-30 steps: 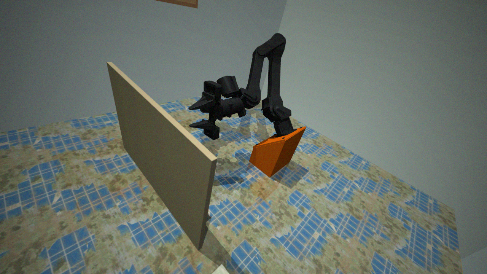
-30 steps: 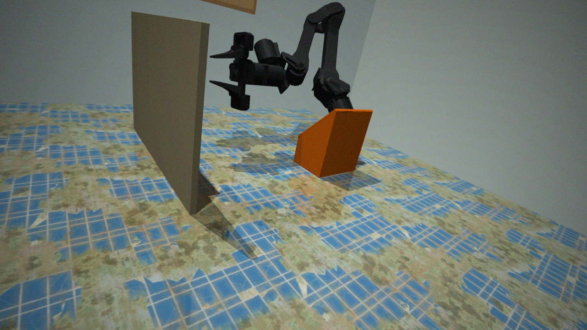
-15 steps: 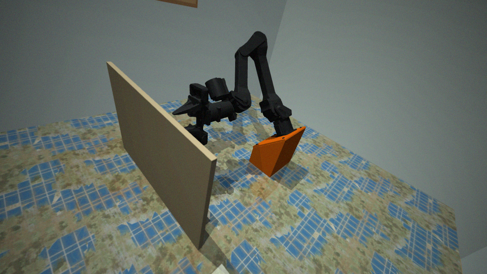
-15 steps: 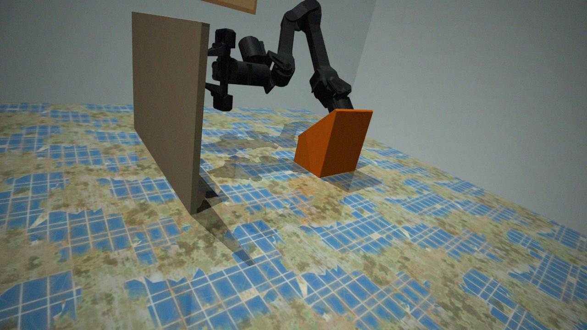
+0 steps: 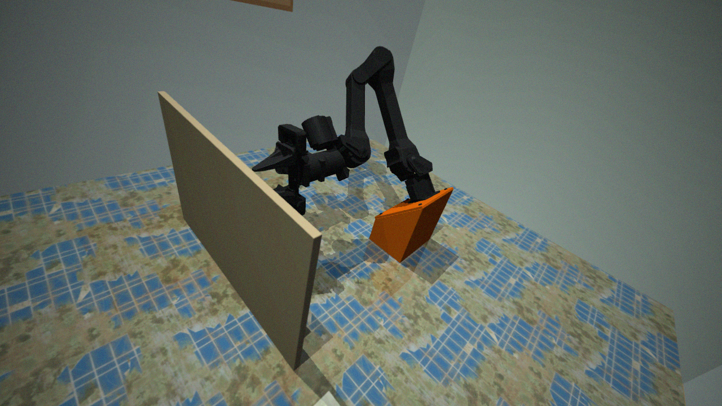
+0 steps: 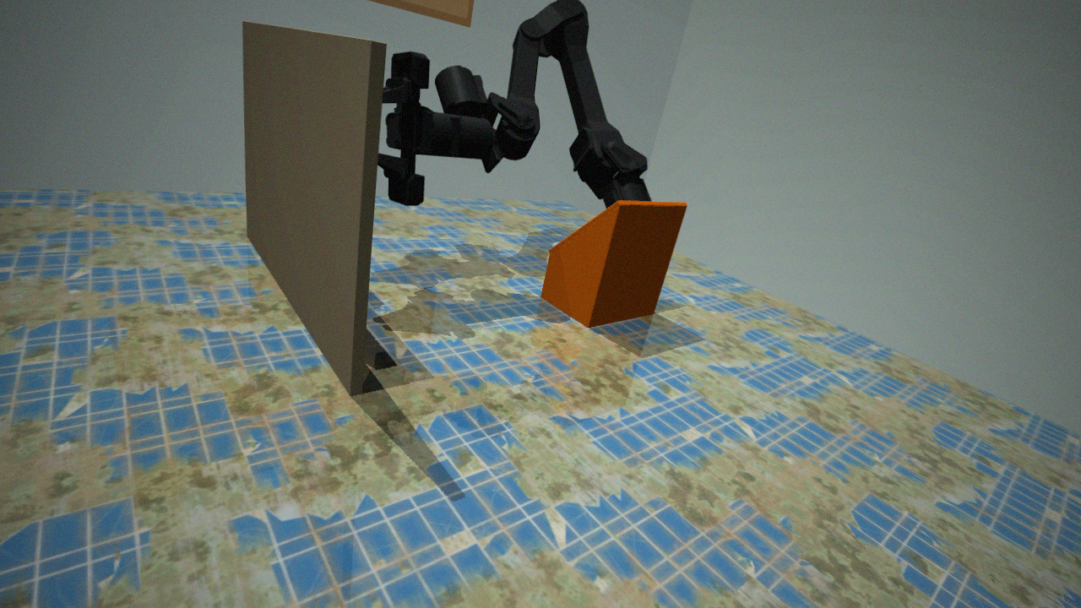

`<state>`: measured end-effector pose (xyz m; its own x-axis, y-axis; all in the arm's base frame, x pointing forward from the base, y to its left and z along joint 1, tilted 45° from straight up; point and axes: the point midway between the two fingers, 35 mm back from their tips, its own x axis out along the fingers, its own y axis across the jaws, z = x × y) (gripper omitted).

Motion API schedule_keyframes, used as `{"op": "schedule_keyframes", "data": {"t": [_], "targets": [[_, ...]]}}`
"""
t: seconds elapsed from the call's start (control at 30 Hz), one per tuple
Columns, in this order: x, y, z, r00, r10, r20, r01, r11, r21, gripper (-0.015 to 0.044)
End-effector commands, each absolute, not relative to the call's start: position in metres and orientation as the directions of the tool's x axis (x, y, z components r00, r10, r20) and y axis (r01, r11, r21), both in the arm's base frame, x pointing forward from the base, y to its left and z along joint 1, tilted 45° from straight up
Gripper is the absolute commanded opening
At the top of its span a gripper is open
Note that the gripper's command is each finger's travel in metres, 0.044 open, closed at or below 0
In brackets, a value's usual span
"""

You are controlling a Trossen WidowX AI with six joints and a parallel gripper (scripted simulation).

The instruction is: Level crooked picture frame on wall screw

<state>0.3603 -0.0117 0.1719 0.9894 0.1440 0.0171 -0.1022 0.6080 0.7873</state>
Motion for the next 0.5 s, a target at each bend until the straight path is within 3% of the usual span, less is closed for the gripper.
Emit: {"op": "schedule_keyframes", "data": {"t": [0.0,0.47], "targets": [[0.368,-0.011,0.176,0.989,0.142,0.028,-0.11,0.613,0.782,0.026],[0.39,-0.008,0.177,0.989,0.142,0.029,-0.111,0.613,0.782,0.026]]}}
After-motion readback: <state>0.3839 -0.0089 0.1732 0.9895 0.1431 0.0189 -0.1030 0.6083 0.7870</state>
